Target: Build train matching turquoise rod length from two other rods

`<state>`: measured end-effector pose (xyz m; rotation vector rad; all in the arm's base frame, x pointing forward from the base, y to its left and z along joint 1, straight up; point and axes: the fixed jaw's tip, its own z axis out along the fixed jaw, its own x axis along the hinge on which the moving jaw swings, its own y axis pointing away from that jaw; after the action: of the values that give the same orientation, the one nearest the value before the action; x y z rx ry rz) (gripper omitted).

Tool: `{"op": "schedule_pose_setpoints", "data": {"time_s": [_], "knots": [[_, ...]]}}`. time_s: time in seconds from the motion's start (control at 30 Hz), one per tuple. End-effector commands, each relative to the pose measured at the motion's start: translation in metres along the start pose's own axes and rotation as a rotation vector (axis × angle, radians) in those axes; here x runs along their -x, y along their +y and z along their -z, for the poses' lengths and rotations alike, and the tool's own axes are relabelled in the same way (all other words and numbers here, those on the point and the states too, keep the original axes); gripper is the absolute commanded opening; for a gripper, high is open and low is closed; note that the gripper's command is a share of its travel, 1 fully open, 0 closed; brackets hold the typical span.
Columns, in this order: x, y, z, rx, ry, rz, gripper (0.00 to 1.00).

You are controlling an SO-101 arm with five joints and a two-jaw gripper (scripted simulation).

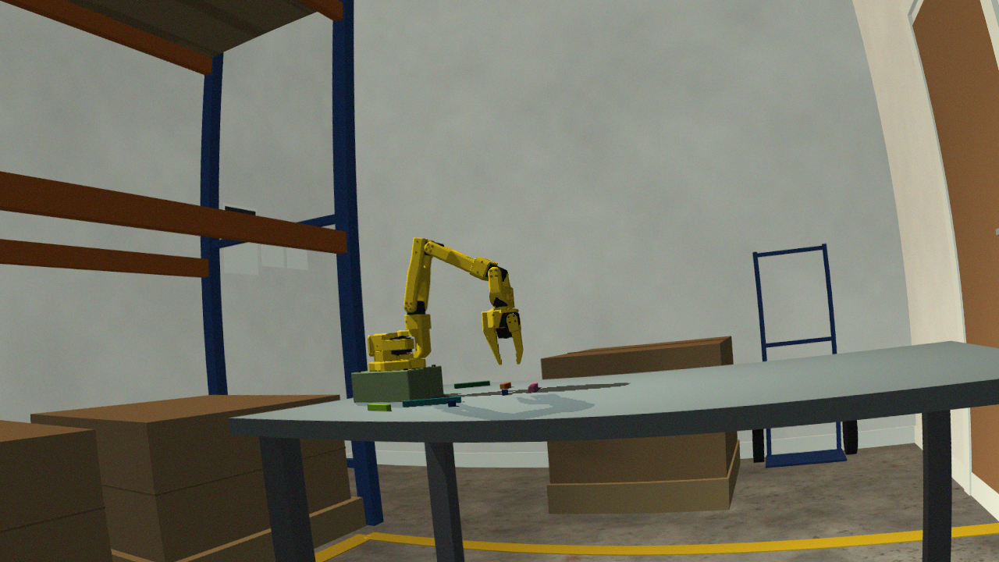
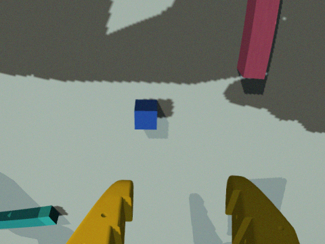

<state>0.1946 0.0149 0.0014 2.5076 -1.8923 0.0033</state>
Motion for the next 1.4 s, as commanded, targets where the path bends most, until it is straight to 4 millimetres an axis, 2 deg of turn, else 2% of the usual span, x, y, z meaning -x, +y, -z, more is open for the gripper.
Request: {"op": "schedule_pose_setpoints", "data": {"time_s": [0.0,0.1,0.37,0.53,1.37], "knots": [[0.012,-0.011,0.000,0.004,-0.002,0.000,0.18],[0.015,-0.014,0.000,0.004,-0.002,-0.001,0.18],[0.048,-0.035,-0.003,0.004,-0.002,-0.006,0.18],[0.060,-0.040,-0.005,0.004,-0.001,-0.008,0.19],[0.061,-0.039,-0.005,0.019,0.000,-0.009,0.19]]}}
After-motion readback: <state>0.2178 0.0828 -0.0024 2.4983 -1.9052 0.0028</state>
